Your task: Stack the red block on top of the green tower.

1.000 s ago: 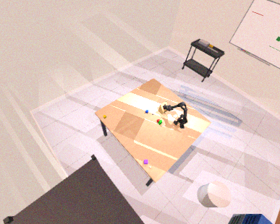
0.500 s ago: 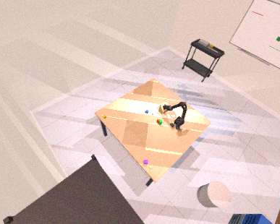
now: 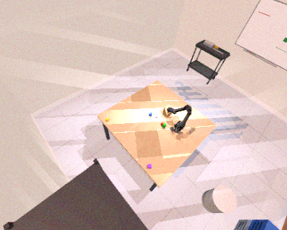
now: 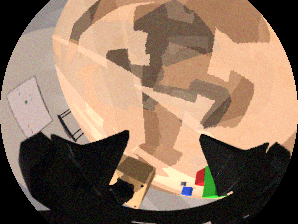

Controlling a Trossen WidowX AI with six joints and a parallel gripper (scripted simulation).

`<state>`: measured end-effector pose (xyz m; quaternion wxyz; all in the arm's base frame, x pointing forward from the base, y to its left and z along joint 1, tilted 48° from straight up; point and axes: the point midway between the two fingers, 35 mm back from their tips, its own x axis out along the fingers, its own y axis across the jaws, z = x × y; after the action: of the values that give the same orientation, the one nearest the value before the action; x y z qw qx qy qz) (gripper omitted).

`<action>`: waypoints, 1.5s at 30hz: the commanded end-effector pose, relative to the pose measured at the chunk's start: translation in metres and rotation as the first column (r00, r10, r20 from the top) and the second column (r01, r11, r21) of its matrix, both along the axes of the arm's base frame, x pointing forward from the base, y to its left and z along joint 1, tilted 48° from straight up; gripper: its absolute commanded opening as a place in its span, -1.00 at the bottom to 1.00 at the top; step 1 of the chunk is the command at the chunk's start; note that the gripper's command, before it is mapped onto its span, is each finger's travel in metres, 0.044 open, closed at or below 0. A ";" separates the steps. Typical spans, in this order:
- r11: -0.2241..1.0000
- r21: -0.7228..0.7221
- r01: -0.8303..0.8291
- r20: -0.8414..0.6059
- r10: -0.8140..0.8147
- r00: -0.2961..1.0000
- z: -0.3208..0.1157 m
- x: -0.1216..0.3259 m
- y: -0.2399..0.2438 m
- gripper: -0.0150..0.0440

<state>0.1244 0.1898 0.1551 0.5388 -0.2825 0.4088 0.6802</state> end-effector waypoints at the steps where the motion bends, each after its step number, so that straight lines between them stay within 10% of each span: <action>1: 0.999 0.011 0.038 0.008 -0.038 0.999 -0.005 0.016 -0.009 1.00; 22: 0.959 0.039 0.282 0.186 -0.284 0.941 -0.017 0.101 -0.094 1.00; 45: 0.891 0.272 0.364 0.066 -0.394 0.917 -0.062 0.085 -0.170 1.00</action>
<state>0.2123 0.0215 0.0961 0.7122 -0.1779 0.3401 0.5877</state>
